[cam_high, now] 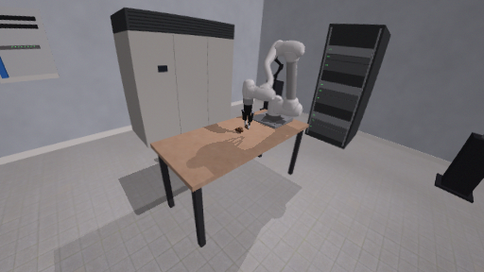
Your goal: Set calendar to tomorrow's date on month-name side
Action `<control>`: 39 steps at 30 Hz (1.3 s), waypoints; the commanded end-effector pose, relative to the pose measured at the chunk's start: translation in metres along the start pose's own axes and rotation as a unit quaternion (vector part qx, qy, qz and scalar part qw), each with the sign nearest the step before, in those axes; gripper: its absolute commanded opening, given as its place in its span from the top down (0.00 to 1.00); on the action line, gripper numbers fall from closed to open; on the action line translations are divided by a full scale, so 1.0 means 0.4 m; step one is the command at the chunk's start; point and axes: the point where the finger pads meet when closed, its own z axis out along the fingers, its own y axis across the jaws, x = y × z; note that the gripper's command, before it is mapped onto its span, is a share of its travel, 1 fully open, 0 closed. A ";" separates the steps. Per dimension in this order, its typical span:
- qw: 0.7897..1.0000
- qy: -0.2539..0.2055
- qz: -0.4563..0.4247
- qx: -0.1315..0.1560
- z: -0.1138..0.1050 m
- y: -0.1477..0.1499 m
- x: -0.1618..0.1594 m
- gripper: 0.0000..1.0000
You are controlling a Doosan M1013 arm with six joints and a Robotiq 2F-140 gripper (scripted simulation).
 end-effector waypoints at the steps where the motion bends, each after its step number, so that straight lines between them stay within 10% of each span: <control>1: 0.998 0.067 0.000 0.000 0.000 0.000 -0.004 0.83; 39: 0.939 0.343 0.000 0.000 0.008 0.000 -0.038 0.83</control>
